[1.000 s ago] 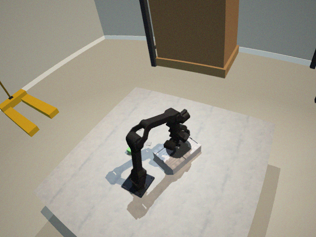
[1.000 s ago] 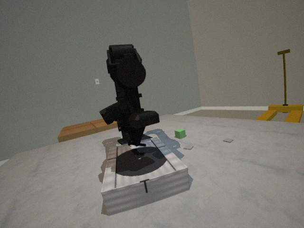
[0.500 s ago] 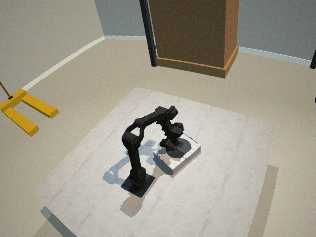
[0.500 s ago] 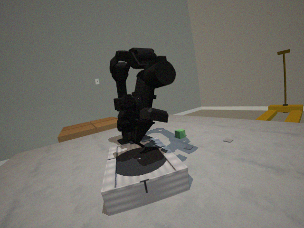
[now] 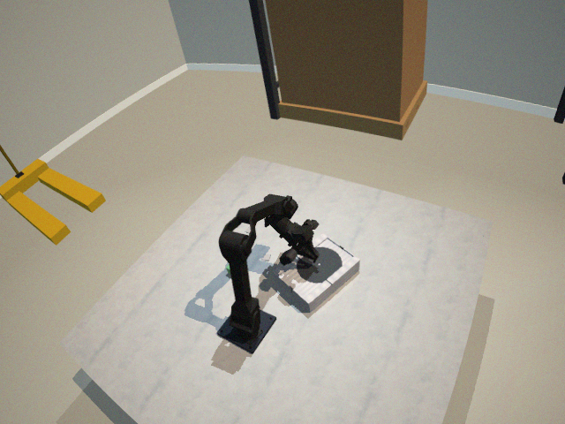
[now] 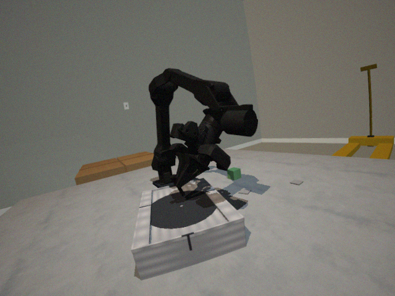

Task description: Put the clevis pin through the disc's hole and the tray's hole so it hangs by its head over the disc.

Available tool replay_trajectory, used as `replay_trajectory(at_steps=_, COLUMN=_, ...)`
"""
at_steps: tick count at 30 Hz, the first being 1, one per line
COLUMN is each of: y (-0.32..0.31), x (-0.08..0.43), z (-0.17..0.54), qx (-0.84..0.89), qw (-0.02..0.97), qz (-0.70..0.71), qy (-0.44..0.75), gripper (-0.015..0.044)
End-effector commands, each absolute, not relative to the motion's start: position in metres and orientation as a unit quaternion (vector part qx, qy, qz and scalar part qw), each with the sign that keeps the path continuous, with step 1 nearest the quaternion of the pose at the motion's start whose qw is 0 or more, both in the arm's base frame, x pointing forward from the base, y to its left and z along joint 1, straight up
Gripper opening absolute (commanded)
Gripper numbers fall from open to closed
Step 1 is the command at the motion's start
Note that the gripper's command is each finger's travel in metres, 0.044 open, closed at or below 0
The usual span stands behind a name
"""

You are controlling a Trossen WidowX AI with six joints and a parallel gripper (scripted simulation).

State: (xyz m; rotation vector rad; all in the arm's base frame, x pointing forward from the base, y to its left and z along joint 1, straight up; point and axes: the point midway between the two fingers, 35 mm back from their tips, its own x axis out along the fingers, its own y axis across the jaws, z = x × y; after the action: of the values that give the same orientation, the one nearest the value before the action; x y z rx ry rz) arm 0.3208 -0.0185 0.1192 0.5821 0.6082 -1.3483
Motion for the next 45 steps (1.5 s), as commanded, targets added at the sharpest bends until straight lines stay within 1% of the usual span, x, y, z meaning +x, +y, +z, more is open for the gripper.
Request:
replay_trajectory(at_steps=1, y=-0.017, x=0.319, z=0.115, qx=0.225, qw=0.715, qz=-0.618, qy=0.235, gripper=0.0000)
replay_trajectory(at_steps=11, y=-0.012, x=0.318, z=0.109, qx=0.157, qw=0.738, qz=-0.637, qy=0.157, gripper=0.0000)
replay_trajectory(at_steps=16, y=-0.013, x=0.318, z=0.107, qx=0.157, qw=0.736, qz=-0.638, qy=0.164, gripper=0.0000)
replay_trajectory(at_steps=21, y=-0.017, x=0.331, z=0.109, qx=0.156, qw=0.739, qz=-0.637, qy=0.156, gripper=0.0000)
replay_trajectory(at_steps=45, y=-0.018, x=0.331, z=0.093, qx=0.156, qw=0.739, qz=-0.637, qy=0.156, gripper=0.0000)
